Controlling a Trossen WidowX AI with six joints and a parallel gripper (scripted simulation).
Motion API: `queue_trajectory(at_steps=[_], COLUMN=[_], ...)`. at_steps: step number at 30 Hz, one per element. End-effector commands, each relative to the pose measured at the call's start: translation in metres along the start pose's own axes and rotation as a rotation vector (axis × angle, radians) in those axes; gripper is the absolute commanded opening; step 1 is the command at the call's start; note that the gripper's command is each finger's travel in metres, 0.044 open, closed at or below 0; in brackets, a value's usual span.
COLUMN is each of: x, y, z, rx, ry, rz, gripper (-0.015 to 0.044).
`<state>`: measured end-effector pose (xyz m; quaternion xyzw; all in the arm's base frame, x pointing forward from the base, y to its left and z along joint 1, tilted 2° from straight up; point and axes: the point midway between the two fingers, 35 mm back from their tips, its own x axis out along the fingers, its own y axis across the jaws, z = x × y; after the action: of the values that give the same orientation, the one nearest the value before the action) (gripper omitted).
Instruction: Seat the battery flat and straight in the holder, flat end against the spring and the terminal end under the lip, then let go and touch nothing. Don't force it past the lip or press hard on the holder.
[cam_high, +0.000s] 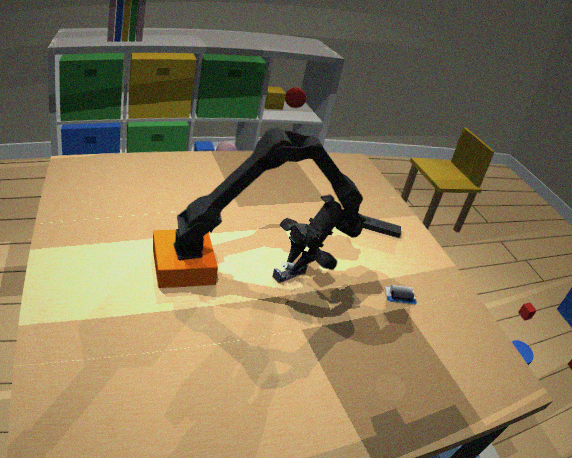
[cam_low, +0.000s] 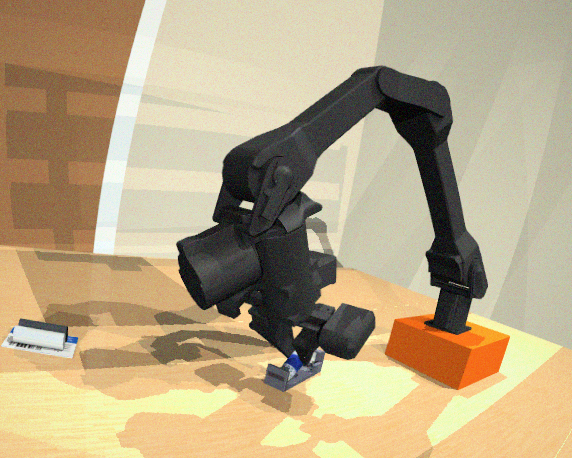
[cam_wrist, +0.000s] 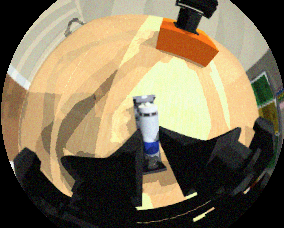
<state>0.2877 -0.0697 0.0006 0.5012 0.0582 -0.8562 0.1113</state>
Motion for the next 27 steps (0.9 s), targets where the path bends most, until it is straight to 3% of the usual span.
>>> queue_trajectory(at_steps=[1,27], x=[-0.0028,-0.0012], y=[0.0000,0.0008], z=[-0.0055,-0.0081], rx=[0.004,0.004], ry=[0.010,0.093], rz=[-0.002,-0.016], gripper=[0.0059,0.0059])
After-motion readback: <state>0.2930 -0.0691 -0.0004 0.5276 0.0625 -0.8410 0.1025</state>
